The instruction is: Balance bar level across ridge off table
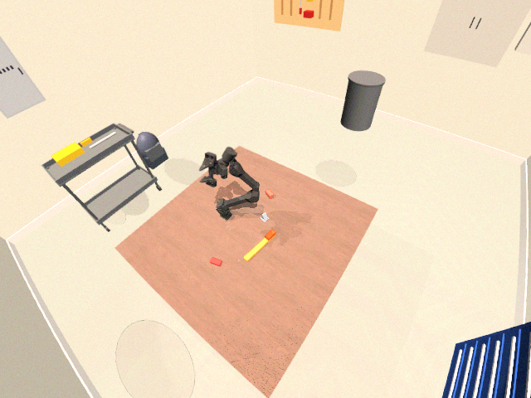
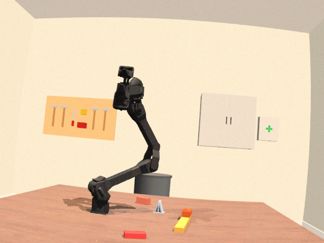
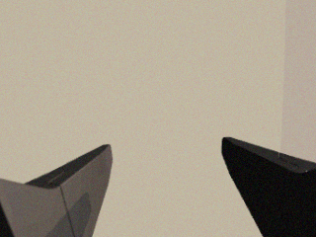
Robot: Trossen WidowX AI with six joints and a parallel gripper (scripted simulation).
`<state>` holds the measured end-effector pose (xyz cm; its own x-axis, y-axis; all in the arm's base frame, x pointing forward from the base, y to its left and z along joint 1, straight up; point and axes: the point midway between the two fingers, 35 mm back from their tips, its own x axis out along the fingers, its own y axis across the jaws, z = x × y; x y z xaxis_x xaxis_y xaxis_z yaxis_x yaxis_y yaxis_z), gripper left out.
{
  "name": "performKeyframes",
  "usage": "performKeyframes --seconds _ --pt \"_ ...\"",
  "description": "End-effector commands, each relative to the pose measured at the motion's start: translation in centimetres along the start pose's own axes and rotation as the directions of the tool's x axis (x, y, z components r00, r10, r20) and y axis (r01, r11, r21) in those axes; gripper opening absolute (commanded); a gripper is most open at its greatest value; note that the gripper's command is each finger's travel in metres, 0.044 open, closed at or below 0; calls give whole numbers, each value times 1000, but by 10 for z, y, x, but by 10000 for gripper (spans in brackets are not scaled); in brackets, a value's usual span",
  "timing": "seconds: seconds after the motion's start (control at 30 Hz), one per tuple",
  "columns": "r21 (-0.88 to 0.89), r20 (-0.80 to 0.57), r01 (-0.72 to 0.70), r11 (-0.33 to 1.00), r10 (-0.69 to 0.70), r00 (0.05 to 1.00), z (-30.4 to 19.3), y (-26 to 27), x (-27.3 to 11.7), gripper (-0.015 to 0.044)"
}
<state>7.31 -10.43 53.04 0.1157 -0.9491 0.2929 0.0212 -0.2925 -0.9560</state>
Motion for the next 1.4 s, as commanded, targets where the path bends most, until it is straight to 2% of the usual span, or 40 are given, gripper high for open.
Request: performKeyframes --seconds 0.0,0.4,0.6,1.0,1.37 --pt "125 16 -16 992 14 1000 -11 1 4 315" --pt "463 81 -102 880 73 994 -37 12 22 315" --pt "560 99 -140 817 102 990 -45 21 30 315" --pt "777 188 -261 573 183 965 -52 43 55 315" --pt "865 296 -371 338 254 921 -45 68 77 315"
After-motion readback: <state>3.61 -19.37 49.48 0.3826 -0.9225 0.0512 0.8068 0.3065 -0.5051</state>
